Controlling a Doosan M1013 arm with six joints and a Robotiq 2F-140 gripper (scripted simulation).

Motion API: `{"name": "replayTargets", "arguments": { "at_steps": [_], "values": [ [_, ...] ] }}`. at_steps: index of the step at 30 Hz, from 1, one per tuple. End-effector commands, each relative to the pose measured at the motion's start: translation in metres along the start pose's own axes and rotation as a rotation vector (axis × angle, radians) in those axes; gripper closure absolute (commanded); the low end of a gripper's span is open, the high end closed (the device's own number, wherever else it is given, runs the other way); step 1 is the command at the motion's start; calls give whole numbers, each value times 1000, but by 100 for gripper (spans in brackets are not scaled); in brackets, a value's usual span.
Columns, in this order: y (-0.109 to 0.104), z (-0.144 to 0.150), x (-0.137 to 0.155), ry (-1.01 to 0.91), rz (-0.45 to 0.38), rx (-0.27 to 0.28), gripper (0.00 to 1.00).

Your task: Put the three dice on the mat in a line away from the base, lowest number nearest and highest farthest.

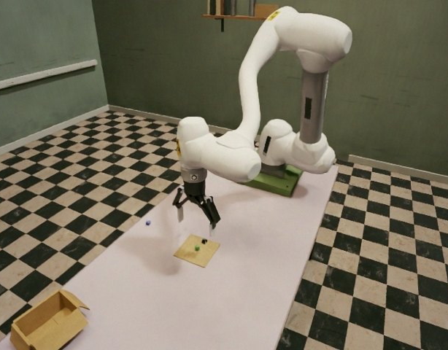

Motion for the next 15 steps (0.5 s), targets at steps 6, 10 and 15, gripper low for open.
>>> {"name": "replayTargets", "arguments": {
  "at_steps": [6, 10, 15],
  "values": [
    [7, -99, 8, -142, 0, -1, 0],
    [9, -135, 7, -193, 0, -1, 0],
    [14, -205, 0, -291, 0, -1, 0]
  ]
}}
Point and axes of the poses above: the point where the finger pads meet when closed, its own y axis out along the fingers, its own z axis across the jaws, x = y × z, the point moved 3 cm from there along -y, back along the fingers, and after that the axes turned 1 degree about -y, right-handed, at the moved point
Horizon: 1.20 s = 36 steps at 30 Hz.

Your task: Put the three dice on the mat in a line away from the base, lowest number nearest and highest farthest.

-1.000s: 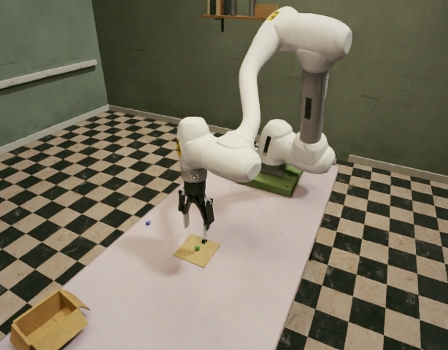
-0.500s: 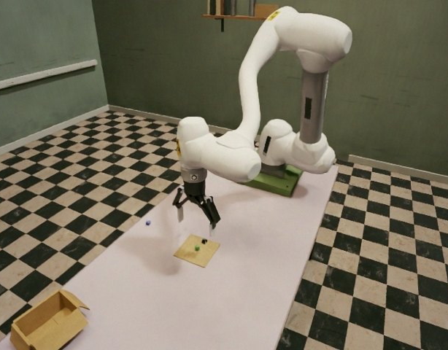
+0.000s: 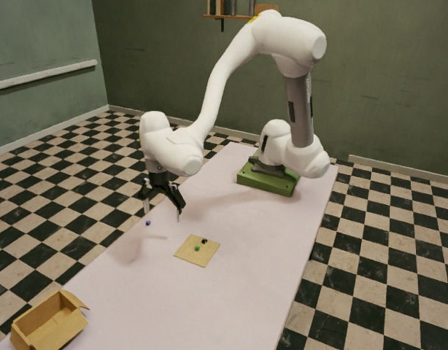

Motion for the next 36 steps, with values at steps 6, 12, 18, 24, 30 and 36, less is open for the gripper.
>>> {"name": "replayTargets", "arguments": {
  "at_steps": [6, 12, 18, 24, 30, 36],
  "values": [
    [7, -87, -31, -131, -8, 12, 0],
    [9, -104, -40, -158, -8, 12, 73],
    [9, -104, -40, -158, -8, 12, 73],
    [9, -104, -40, -158, -8, 12, 73],
    [9, -104, -40, -158, -8, 12, 73],
    [9, -104, -40, -158, -8, 12, 73]
  ]
}}
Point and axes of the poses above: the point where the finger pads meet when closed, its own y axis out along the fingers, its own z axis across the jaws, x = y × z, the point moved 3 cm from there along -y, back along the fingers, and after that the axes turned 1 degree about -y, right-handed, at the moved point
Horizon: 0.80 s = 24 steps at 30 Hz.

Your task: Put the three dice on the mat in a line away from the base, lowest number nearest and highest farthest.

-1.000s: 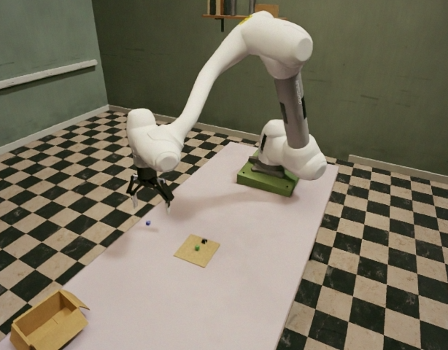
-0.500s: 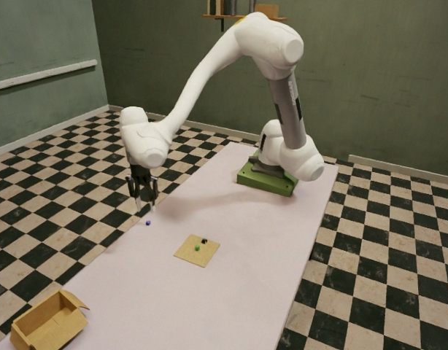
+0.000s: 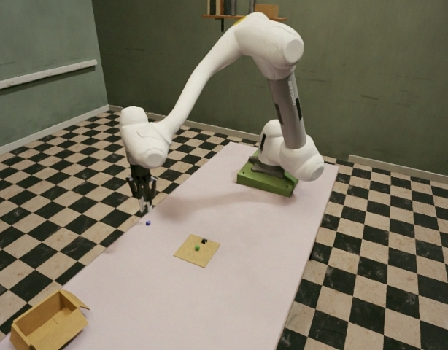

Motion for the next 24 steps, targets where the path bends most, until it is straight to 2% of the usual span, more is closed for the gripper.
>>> {"name": "replayTargets", "arguments": {
  "at_steps": [1, 24],
  "values": [
    [-1, 0, 0, 0, -1, -1, 73],
    [4, 0, 0, 0, -1, -1, 73]
  ]
}}
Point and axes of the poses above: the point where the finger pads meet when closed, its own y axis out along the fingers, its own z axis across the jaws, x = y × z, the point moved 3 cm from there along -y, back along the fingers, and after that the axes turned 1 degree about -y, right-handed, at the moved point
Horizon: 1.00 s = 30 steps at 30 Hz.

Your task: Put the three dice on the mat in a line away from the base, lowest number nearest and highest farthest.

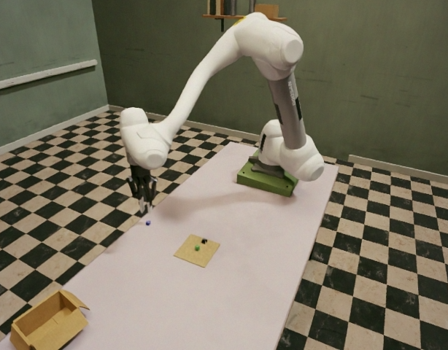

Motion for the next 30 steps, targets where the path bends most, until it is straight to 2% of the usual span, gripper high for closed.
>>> {"name": "replayTargets", "arguments": {
  "at_steps": [1, 30],
  "values": [
    [1, 0, 0, 0, -1, -1, 73],
    [40, 0, 0, 0, -1, -1, 73]
  ]
}}
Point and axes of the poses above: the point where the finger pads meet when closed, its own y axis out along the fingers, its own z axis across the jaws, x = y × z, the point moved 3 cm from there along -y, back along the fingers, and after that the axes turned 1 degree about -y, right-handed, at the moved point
